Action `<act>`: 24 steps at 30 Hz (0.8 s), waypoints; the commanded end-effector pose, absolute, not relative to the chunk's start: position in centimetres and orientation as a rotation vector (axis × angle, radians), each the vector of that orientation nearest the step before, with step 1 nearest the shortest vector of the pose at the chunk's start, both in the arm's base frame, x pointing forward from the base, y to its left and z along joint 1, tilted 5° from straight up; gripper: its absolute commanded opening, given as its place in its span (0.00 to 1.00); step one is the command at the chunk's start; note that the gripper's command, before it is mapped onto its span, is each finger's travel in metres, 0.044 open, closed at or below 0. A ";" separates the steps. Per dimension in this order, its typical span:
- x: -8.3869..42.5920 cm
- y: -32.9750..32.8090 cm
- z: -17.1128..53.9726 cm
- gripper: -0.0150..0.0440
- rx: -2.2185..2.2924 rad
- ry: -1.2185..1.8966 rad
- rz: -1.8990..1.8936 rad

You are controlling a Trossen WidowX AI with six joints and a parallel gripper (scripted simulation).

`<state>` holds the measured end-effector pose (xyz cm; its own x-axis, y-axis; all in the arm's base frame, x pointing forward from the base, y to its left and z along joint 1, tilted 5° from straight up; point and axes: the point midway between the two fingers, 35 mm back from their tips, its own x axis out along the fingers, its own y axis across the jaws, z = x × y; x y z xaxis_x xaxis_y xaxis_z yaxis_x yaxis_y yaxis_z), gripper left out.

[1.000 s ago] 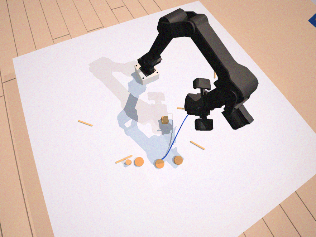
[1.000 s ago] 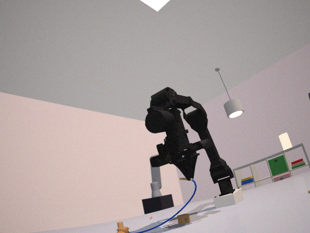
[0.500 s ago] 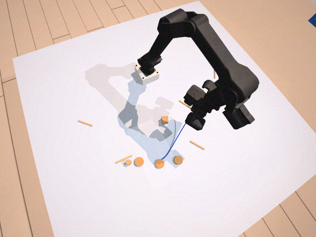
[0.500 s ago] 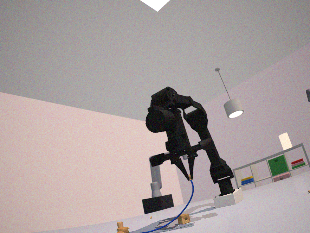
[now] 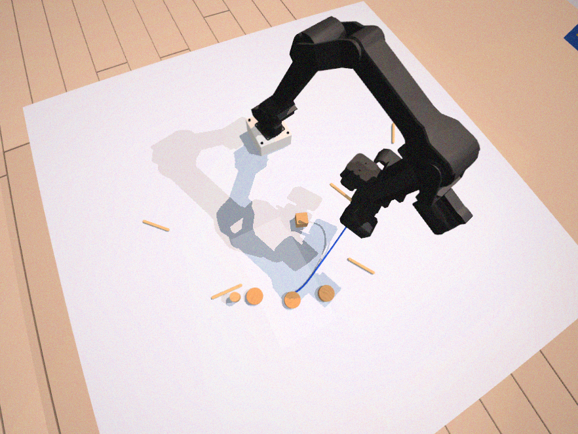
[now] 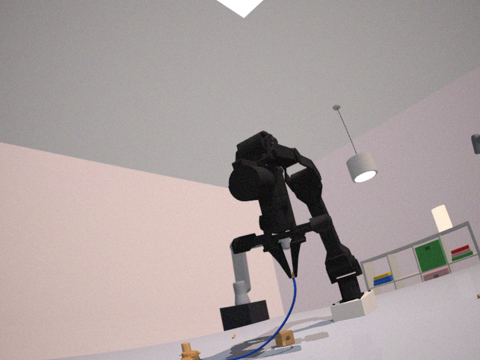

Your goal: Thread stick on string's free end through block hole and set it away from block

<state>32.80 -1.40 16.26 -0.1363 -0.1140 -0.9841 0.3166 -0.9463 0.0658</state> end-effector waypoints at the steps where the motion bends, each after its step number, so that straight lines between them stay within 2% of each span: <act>1: 33.4 -1.1 16.2 0.25 1.757 0.321 -2.080; 24: 35.6 -0.4 16.4 0.25 1.394 0.641 -1.706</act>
